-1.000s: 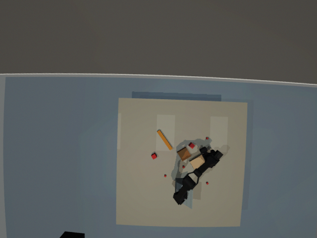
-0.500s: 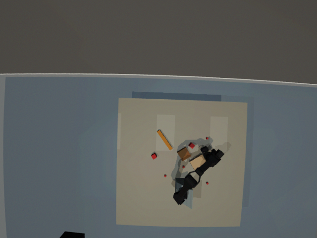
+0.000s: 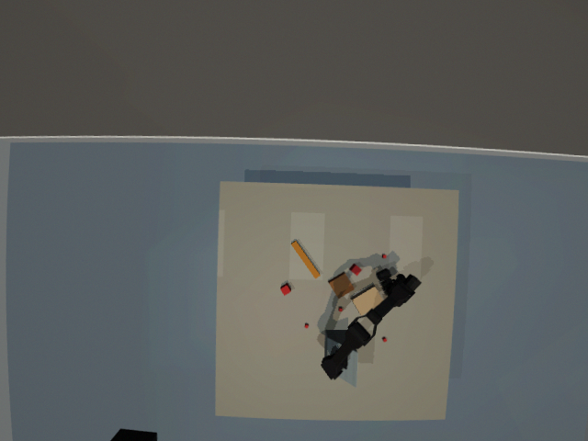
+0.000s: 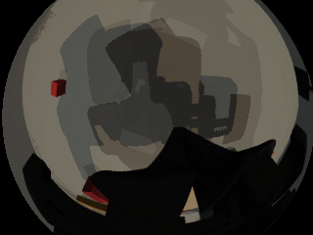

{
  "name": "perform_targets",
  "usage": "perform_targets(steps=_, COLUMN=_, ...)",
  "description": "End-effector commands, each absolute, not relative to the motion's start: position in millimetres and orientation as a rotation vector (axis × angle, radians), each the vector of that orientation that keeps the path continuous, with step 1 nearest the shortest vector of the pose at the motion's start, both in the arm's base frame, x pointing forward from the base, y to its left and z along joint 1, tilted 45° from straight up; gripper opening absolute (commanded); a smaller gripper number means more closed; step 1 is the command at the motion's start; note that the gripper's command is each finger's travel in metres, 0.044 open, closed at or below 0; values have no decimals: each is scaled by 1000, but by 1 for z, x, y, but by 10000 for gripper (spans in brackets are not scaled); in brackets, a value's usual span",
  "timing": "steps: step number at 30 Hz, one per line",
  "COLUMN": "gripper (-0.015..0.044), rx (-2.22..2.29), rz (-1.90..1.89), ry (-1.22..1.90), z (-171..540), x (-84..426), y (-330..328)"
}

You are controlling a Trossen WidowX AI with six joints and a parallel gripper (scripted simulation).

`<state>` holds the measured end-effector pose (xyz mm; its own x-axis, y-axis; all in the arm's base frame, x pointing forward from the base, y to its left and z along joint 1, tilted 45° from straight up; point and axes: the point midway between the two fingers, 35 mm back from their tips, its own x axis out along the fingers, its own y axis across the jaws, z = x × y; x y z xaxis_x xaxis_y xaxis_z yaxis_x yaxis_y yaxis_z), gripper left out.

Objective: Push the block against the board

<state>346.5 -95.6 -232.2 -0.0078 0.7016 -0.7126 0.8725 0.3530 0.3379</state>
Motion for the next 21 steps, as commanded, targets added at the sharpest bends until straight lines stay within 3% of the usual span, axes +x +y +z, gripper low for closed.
perform_targets(steps=1, gripper=0, rx=1391, rz=-247, ry=1750, z=-235, x=351, y=-101)
perform_targets(steps=16, gripper=0, rx=1399, rz=-254, ry=1739, z=-197, x=349, y=-141)
perform_targets(steps=21, gripper=0, rx=1338, rz=-186, ry=1742, z=-192, x=314, y=-137)
